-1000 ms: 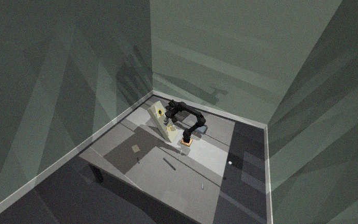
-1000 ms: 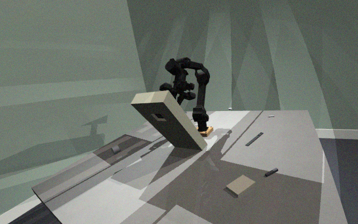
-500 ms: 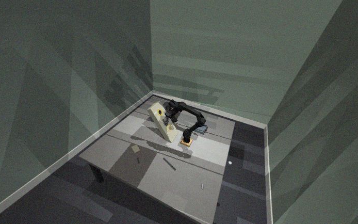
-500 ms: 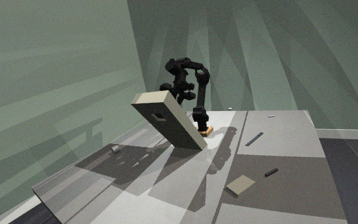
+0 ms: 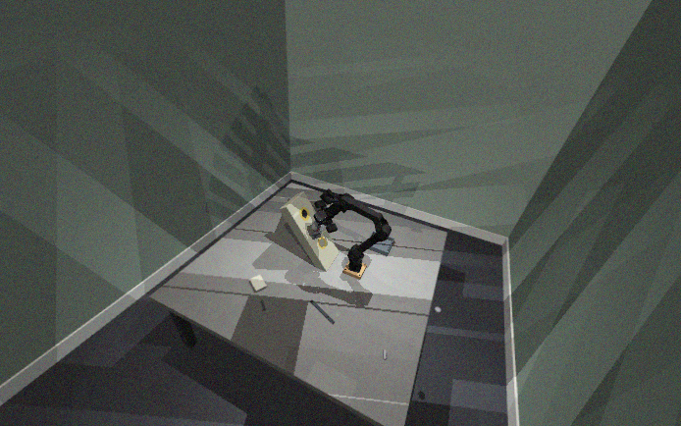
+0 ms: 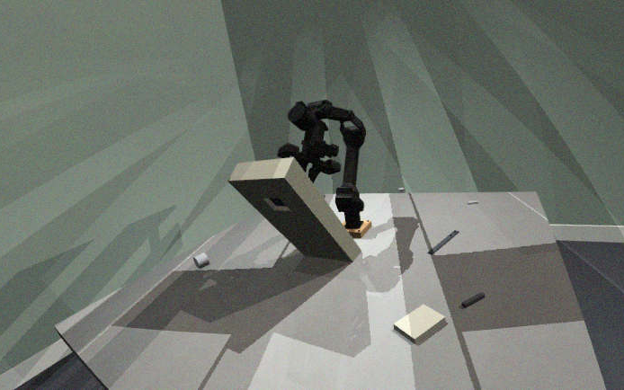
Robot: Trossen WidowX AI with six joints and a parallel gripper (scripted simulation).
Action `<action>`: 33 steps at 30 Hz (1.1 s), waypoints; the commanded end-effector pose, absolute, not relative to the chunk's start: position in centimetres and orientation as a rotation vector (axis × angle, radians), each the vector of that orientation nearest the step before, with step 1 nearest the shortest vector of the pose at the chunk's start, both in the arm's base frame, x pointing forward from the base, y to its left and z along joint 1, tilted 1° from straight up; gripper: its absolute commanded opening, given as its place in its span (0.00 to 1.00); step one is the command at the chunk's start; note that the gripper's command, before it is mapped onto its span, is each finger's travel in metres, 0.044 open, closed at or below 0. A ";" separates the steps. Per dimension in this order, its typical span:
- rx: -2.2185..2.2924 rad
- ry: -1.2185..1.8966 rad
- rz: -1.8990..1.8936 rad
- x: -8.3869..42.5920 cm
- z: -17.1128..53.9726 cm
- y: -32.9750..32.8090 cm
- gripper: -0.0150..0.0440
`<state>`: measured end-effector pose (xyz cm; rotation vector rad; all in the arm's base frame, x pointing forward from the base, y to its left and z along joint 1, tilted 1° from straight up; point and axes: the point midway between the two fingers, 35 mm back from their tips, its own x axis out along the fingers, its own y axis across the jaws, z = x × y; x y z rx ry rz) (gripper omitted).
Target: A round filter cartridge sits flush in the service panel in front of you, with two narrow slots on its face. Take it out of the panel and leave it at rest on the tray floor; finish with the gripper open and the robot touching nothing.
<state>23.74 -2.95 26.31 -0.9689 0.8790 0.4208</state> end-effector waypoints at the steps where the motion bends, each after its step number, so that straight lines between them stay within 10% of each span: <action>1: -1.007 0.747 0.331 25.1 28.9 -3.2 0.42; 9: -1.043 0.598 0.231 26.3 32.1 -3.4 0.42; 22: -1.035 0.632 0.257 25.9 39.2 -3.3 0.99; 27: -0.675 0.768 0.185 25.1 35.6 -3.4 0.77; 33: -0.076 0.987 -0.035 22.9 29.7 -3.4 0.77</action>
